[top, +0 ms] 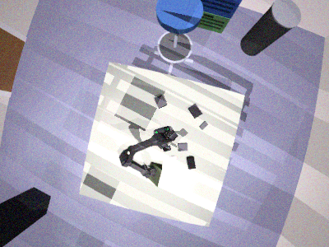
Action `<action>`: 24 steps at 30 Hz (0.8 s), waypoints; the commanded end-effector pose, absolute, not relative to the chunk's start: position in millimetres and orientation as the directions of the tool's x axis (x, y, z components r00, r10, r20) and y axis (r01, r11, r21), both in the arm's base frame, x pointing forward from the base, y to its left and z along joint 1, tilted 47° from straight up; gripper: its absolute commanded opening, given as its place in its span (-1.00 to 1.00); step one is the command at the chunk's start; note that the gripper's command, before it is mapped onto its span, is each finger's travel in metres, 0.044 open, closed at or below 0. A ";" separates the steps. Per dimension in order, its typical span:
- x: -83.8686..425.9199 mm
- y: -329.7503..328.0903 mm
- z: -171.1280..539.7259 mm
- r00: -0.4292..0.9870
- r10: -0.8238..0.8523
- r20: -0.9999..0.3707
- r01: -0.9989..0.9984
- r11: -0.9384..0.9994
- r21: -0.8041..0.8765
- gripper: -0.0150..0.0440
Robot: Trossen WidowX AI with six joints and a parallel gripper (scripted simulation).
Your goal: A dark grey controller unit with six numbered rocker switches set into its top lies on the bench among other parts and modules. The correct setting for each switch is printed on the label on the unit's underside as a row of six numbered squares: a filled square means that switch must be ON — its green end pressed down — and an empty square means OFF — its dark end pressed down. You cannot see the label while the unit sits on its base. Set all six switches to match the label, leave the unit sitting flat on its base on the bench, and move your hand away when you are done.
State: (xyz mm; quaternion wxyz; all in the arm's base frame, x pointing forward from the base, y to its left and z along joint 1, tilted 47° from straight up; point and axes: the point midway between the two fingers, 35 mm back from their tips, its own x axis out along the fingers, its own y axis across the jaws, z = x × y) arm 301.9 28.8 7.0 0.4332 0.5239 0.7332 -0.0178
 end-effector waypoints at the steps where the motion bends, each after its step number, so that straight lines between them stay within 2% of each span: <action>1: 308.0 29.1 11.4 -0.128 0.711 -0.692 0.777 0.505 0.376 -0.49; 6: 308.0 29.1 11.4 -0.128 0.711 -0.692 0.777 0.505 0.376 -0.49; 11: 312.4 -3.0 42.9 -0.120 0.719 -0.684 0.775 0.498 0.388 -0.05; 17: 312.4 -4.9 44.9 -0.120 0.720 -0.683 0.775 0.498 0.389 0.49; 24: 312.4 -4.9 44.9 -0.120 0.720 -0.683 0.775 0.498 0.389 -0.14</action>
